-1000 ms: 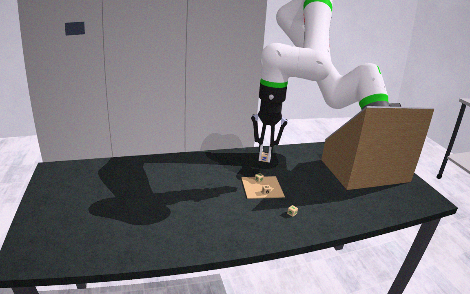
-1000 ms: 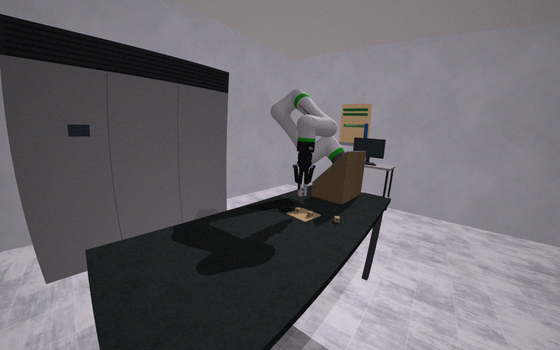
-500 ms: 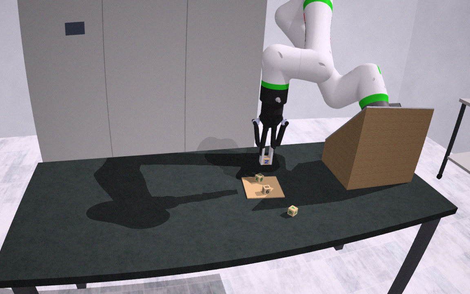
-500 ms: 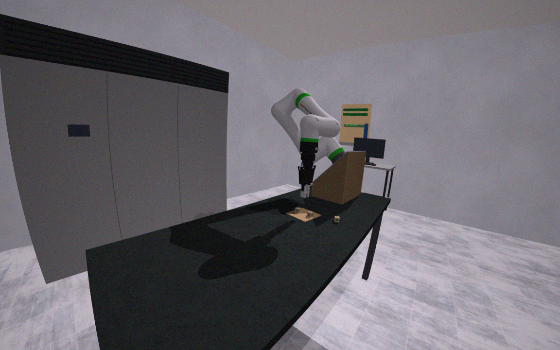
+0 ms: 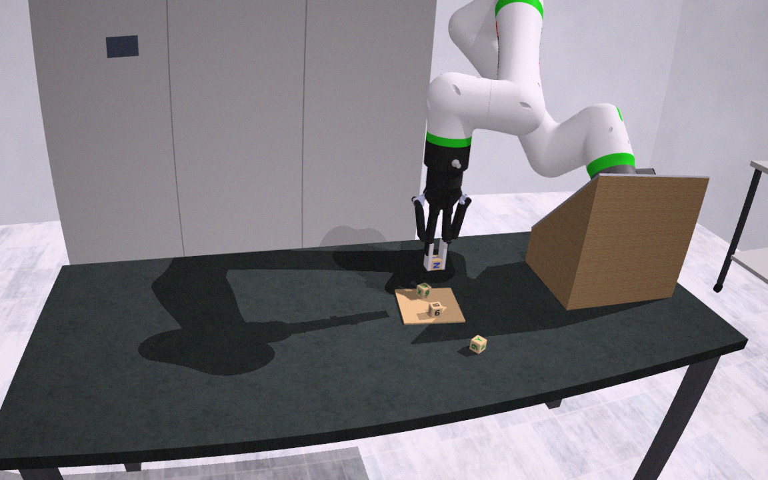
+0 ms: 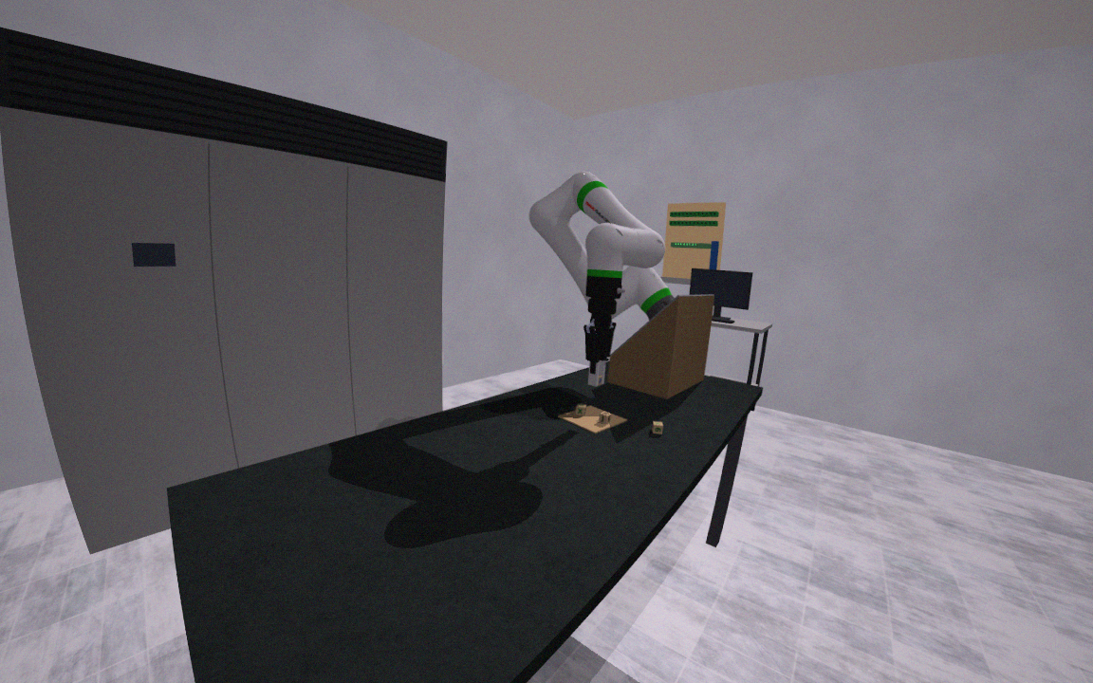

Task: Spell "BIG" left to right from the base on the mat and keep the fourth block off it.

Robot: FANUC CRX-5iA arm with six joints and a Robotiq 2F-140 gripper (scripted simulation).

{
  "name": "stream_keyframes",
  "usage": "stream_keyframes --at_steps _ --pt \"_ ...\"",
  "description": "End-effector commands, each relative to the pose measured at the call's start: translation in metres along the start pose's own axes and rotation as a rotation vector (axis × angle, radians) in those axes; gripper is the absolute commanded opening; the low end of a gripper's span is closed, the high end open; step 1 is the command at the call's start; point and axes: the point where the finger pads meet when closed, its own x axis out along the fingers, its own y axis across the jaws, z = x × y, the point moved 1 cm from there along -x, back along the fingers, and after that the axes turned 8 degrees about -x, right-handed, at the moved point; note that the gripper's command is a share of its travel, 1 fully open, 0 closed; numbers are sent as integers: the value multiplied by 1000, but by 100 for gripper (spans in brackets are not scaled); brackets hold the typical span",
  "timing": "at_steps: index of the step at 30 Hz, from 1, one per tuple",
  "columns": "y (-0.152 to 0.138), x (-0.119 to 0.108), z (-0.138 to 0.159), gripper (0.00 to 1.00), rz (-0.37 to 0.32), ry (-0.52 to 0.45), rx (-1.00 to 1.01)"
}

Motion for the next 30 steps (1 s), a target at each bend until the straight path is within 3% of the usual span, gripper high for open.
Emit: stream_keyframes --at_steps 1,11,24,30 --pt "0 0 0 13 0 0 0" --pt "0 11 0 13 0 0 0" --pt "-1 69 0 13 0 0 0" --pt "-1 84 0 13 0 0 0"
